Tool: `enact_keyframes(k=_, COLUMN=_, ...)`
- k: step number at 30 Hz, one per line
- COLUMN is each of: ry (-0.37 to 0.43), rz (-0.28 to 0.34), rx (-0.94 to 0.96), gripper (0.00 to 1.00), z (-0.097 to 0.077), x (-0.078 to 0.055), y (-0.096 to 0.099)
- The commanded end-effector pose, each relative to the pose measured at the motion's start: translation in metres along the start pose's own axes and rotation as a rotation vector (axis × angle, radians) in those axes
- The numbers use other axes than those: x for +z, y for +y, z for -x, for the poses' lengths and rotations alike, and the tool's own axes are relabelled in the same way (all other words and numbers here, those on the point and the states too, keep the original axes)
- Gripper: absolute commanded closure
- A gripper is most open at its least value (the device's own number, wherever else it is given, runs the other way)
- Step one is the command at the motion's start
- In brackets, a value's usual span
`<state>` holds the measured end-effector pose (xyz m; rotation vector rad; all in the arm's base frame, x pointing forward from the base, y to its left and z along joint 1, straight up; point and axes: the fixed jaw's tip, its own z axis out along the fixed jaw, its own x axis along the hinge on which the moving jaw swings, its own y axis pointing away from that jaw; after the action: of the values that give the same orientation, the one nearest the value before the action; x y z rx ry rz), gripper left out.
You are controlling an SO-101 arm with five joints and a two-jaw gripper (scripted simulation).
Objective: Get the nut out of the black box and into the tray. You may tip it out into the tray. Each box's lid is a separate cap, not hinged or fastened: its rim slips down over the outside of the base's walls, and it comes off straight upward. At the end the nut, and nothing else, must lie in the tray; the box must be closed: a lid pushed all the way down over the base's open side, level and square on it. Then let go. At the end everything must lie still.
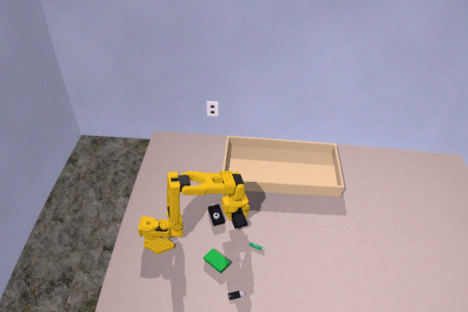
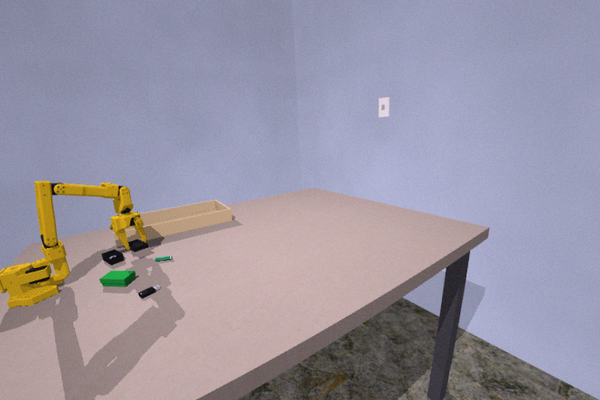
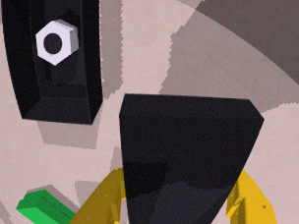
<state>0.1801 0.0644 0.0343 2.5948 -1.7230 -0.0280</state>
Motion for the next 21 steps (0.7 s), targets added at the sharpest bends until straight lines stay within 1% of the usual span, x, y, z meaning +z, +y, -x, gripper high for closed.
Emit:
enact_keyframes(k=1, ry=0.0, rz=-0.032, rx=-0.001, gripper=0.79, z=-0.002, x=0.003, y=-0.004)
enact_keyframes(k=10, ry=0.0, rz=-0.032, rx=-0.001, gripper=0.79, z=-0.002, x=0.016, y=-0.003)
enact_keyframes(k=21, ry=0.0, rz=-0.032, rx=-0.001, gripper=0.79, z=-0.002, x=0.021, y=-0.002)
